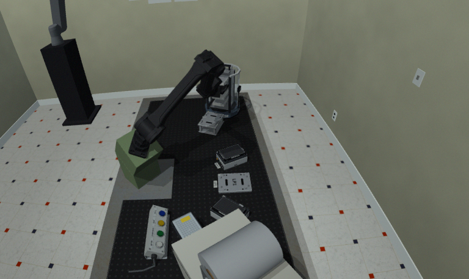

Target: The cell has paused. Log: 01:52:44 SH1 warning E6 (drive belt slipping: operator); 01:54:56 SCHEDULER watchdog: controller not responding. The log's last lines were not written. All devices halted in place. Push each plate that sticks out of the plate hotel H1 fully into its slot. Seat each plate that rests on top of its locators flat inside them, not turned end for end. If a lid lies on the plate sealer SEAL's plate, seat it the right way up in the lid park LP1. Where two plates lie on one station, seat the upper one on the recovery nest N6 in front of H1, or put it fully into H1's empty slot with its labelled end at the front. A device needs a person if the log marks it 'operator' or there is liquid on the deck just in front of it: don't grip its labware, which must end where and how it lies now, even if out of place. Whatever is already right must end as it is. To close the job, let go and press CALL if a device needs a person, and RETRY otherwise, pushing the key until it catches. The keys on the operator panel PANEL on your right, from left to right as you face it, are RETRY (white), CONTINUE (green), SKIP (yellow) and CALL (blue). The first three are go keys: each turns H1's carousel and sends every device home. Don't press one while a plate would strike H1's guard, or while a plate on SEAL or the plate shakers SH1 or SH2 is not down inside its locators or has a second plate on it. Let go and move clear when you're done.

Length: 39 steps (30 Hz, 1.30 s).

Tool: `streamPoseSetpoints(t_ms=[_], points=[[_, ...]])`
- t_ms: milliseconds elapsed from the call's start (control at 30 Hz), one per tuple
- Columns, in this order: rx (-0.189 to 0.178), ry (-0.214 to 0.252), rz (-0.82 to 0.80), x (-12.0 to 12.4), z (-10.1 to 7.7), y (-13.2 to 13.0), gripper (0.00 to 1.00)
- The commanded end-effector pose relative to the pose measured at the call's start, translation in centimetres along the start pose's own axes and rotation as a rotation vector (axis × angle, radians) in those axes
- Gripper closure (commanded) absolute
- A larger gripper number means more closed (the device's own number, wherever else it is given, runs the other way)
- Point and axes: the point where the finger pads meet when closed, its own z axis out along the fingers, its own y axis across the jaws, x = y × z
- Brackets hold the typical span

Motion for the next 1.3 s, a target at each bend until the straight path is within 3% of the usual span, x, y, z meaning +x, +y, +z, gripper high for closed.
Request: streamPoseSetpoints(t_ms=[0, 1267], points=[[-0.010, 0.010, 0.010, 0.14, 1.04, 0.63, 1.00], [-0.007, 0.002, 0.009, -0.45, 1.30, 0.54, 1.00]])
